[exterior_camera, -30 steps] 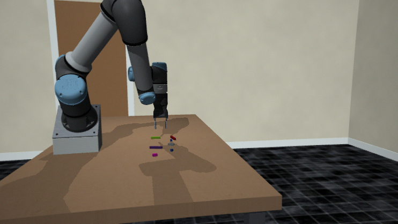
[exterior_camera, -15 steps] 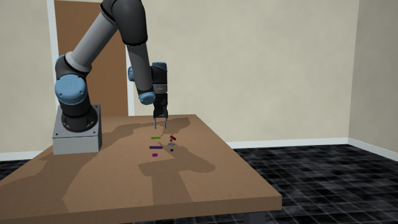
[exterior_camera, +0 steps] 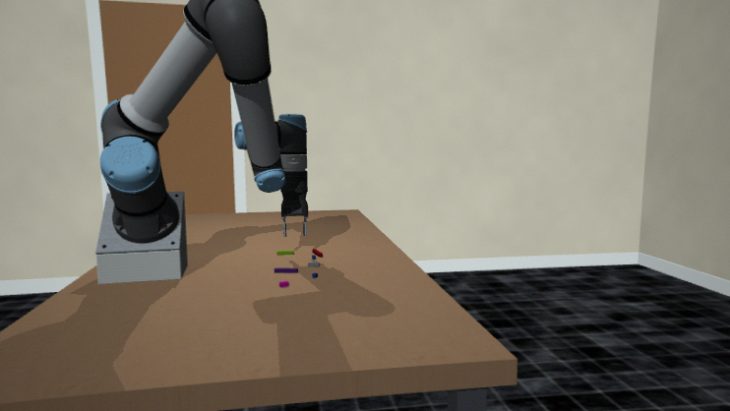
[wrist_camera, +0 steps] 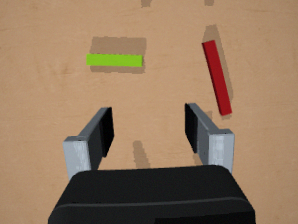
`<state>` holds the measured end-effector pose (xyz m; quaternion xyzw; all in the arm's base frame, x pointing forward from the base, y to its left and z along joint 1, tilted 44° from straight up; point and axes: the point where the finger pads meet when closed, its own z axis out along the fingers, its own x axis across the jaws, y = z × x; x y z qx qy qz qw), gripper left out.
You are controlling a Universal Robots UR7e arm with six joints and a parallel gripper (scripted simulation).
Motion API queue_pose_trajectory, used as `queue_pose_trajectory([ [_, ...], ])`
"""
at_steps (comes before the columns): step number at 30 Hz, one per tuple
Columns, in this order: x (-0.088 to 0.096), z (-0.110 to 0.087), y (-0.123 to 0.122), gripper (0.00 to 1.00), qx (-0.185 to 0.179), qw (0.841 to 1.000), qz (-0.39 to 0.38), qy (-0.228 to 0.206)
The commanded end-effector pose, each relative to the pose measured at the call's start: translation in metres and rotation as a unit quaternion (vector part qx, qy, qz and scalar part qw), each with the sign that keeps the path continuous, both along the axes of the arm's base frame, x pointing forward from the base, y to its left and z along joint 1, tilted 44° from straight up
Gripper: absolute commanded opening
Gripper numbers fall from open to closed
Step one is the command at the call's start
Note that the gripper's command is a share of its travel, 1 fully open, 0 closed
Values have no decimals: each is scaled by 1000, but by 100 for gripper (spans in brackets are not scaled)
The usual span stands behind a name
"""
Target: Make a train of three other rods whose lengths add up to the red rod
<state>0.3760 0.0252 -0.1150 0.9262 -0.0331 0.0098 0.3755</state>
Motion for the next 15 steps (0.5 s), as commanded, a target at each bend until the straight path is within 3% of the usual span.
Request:
queue_pose_trajectory([
  [1,0,0,0,100,0,1000,0,-1],
  [15,2,3,-2,100,0,1000,-20,-20],
])
